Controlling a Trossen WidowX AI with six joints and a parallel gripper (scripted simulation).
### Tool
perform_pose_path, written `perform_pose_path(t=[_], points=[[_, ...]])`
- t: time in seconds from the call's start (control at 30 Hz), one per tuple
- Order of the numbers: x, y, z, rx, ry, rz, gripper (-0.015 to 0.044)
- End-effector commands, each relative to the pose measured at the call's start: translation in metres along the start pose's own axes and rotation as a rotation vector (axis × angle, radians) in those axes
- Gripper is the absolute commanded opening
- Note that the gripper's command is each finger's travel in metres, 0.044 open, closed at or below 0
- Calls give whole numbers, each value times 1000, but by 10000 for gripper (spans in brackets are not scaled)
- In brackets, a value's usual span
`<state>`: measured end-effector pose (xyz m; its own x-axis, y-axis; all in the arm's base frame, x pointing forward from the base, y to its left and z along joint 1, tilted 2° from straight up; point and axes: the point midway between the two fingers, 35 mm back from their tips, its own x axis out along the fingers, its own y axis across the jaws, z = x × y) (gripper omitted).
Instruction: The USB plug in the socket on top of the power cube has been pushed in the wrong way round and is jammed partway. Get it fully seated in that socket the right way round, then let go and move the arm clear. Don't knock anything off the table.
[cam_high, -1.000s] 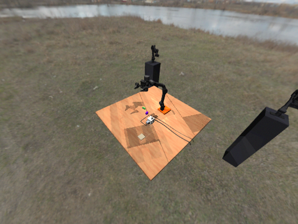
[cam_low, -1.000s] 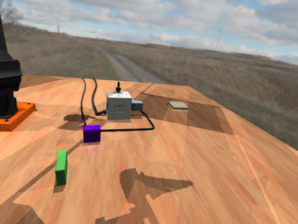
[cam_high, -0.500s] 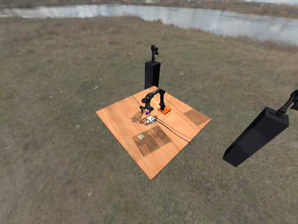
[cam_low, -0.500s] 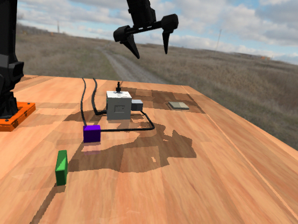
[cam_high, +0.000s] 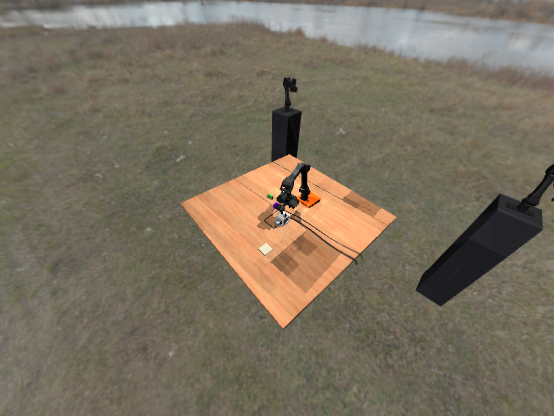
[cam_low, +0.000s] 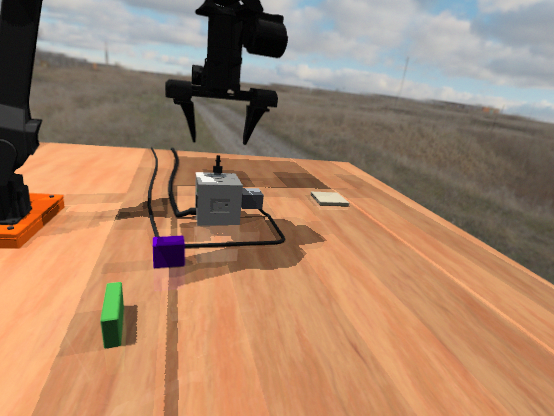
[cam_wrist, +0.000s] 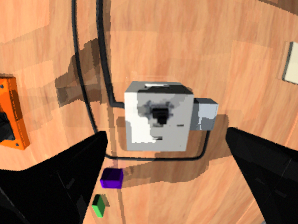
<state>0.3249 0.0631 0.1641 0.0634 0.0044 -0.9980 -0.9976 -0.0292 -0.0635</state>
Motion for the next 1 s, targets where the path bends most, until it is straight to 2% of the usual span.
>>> perform_pose_path(t=[0.0, 0.97], points=[[1, 1, 0, -7, 5, 4, 440], [29, 2, 0, -7, 5, 4, 440]])
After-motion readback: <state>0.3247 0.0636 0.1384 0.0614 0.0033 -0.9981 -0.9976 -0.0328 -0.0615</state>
